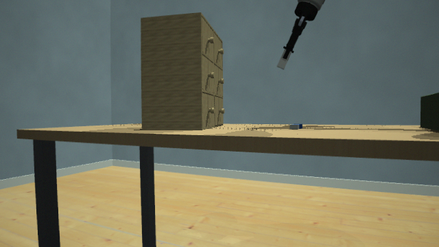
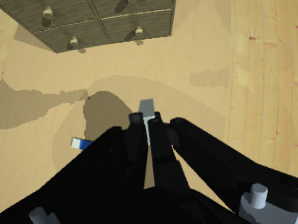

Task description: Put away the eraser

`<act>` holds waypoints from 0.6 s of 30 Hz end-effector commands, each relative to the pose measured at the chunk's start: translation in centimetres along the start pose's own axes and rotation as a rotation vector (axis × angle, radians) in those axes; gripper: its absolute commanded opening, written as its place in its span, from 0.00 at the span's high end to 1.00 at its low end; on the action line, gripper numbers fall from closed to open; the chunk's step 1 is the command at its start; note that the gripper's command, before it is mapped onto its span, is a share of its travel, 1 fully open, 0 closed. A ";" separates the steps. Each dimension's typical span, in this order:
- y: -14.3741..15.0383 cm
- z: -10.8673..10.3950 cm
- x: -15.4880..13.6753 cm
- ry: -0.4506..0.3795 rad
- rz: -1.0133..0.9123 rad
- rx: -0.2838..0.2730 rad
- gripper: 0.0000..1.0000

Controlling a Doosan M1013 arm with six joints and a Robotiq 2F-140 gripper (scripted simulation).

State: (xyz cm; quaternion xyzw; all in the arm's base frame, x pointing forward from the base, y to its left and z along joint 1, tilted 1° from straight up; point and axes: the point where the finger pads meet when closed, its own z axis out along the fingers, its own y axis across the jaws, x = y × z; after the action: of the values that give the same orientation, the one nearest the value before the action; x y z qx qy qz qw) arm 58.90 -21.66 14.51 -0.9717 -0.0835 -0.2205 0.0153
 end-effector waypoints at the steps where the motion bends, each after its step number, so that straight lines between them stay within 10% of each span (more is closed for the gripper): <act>1: -0.7 -1.5 -0.1 -0.278 0.021 0.006 1.00; 18: -0.7 -3.0 -0.6 -0.437 0.022 0.008 1.00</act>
State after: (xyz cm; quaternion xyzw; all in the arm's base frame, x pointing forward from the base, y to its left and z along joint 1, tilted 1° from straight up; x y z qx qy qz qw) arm 56.97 -21.31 16.93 -0.9971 -0.0751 -0.0072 0.0028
